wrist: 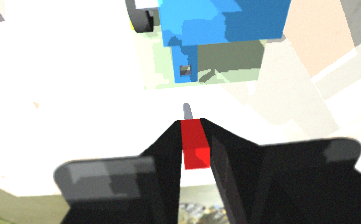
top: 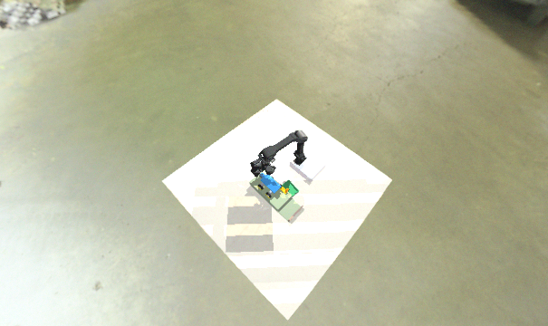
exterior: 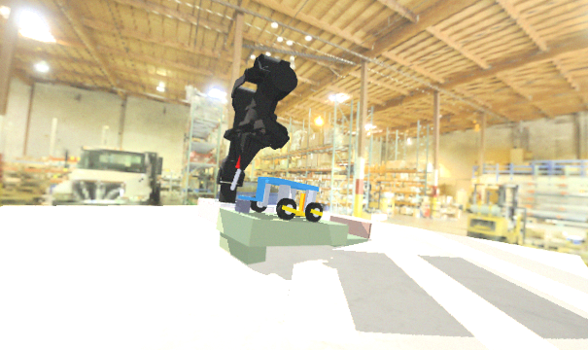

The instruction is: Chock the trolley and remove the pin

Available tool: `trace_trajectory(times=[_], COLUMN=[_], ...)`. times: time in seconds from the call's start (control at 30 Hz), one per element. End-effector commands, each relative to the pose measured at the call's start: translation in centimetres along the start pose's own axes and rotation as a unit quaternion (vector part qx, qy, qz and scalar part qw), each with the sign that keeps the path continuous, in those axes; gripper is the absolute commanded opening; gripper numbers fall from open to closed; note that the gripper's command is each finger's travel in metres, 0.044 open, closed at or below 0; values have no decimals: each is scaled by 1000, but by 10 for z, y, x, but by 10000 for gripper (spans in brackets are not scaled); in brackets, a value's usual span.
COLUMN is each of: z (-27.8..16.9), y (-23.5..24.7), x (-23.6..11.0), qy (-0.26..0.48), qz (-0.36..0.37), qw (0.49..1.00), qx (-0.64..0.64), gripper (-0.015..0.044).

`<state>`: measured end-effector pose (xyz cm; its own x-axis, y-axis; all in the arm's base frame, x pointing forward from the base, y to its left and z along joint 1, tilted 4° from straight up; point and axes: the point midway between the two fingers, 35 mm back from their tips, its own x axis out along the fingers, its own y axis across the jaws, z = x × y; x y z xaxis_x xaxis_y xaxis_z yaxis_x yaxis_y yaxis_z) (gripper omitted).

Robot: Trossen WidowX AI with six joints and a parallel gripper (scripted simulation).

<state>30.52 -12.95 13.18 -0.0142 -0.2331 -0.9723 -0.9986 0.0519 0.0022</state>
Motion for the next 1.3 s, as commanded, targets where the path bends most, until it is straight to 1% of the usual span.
trace_trajectory(times=[0.0, 0.43, 0.77, 0.97, 1.27], z=[-3, -2, -5, 0, 35], y=[2, 47, 81, 82, 81], x=[-2, 4, 2, 2, 0], qy=[3, 3, 3, 2, 1], qz=[-3, -1, 1, 1, 1], qw=[1000, 1000, 1000, 1000, 1000], qx=[-2, -2, -3, -3, -3], gripper=[0, 0, 0, 0, 0])
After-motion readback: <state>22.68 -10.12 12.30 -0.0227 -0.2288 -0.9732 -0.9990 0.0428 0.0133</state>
